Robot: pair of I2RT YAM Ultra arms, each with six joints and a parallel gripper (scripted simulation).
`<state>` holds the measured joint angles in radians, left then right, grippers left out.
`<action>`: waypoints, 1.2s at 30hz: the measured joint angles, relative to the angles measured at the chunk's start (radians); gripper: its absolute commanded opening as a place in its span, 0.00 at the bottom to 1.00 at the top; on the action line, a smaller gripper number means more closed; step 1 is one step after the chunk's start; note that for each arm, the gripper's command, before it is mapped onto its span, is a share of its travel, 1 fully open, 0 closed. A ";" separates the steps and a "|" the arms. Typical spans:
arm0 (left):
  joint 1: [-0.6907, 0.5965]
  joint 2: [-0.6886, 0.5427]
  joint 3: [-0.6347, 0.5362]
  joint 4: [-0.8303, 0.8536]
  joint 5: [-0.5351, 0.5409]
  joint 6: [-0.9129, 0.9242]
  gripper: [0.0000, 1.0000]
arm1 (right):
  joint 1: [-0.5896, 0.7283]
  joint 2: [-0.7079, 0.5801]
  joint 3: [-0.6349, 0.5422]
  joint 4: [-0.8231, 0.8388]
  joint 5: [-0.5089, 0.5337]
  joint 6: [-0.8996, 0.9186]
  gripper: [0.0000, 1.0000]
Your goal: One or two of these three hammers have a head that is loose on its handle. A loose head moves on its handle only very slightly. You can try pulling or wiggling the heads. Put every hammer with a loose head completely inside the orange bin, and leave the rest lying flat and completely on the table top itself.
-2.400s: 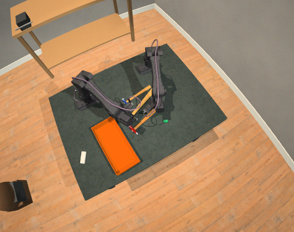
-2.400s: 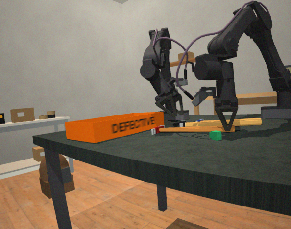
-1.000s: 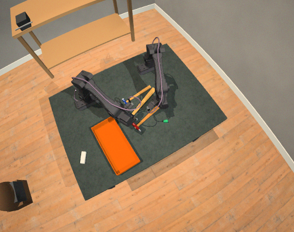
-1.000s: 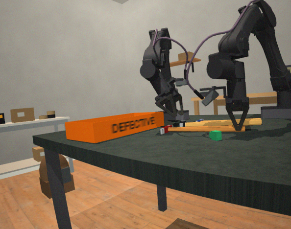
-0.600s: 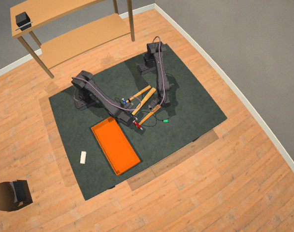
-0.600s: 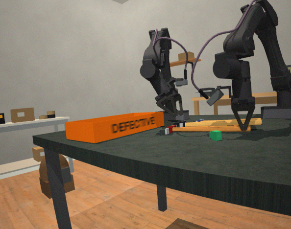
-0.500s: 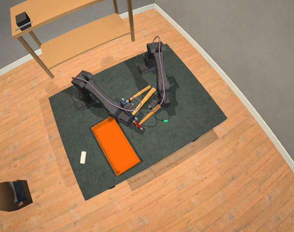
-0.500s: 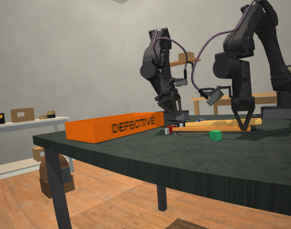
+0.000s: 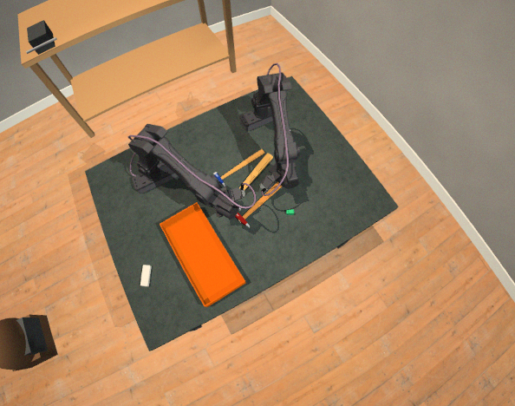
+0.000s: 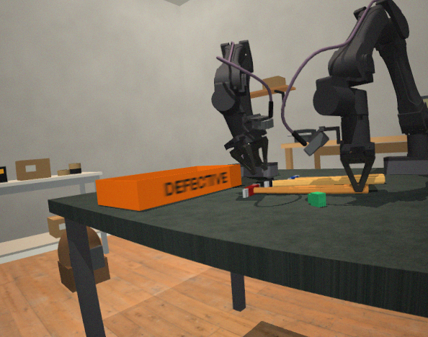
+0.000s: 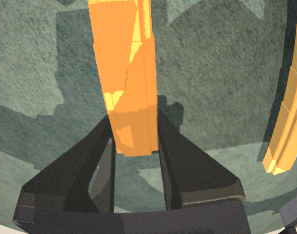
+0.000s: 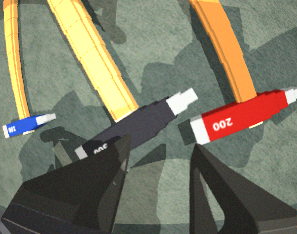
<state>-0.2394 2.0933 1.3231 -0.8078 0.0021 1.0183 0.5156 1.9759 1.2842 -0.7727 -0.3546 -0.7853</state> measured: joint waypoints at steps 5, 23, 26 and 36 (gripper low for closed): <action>0.000 0.000 0.000 0.000 0.000 0.000 0.21 | 0.027 0.025 0.053 -0.024 0.060 0.220 0.41; 0.000 0.000 0.000 0.000 0.000 0.000 0.21 | 0.107 0.114 0.218 -0.132 0.267 0.934 0.41; 0.000 0.000 0.000 0.000 0.000 0.000 0.21 | 0.121 0.135 0.248 -0.159 0.305 1.020 0.41; 0.000 0.000 0.000 0.000 0.000 0.000 0.21 | 0.128 0.196 0.286 -0.203 0.346 1.116 0.41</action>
<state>-0.2394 2.0933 1.3231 -0.8078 0.0021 1.0183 0.6434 2.1715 1.5700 -0.9760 -0.0090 0.3309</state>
